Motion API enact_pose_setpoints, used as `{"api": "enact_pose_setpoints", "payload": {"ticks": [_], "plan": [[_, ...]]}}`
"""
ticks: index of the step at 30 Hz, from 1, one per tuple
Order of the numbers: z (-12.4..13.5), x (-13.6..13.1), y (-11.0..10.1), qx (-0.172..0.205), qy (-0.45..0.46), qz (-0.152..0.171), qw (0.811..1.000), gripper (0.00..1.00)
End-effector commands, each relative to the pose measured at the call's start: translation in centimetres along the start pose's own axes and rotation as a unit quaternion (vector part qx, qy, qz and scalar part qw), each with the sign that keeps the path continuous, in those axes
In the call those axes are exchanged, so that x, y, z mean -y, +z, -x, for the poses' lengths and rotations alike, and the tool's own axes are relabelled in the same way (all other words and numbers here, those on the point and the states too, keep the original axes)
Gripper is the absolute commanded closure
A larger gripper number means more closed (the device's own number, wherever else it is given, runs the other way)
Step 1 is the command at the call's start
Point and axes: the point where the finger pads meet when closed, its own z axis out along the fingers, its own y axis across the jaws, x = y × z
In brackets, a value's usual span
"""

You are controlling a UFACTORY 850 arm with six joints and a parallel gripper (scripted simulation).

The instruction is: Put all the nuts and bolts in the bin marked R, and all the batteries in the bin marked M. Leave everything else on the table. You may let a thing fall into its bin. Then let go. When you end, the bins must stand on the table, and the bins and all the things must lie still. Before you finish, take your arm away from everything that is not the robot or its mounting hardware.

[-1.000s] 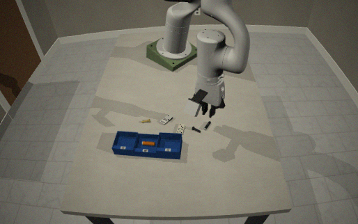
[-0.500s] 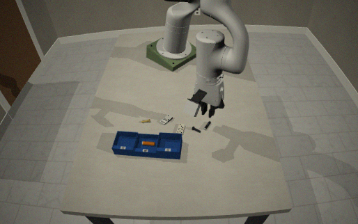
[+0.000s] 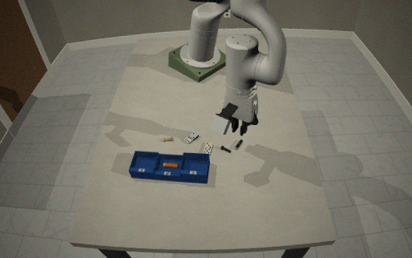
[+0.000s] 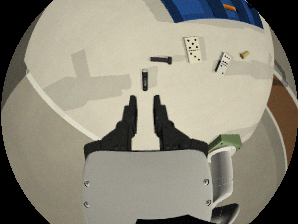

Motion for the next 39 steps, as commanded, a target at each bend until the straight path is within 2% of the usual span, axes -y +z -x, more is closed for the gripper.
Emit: {"api": "enact_pose_setpoints", "payload": {"ticks": [1,12,14,19,27,39], "plan": [[-0.1,0.1,-0.1,-0.001,0.000,-0.001,1.000,0.77],[-0.1,0.1,3.9,-0.001,0.000,-0.001,1.000,0.77],[-0.1,0.1,3.9,-0.001,0.000,-0.001,1.000,0.77],[-0.1,0.1,5.8,-0.001,0.000,-0.001,1.000,0.77],[-0.1,0.1,5.8,-0.001,0.000,-0.001,1.000,0.77],[-0.1,0.1,7.0,-0.001,0.000,-0.001,1.000,0.77]]}}
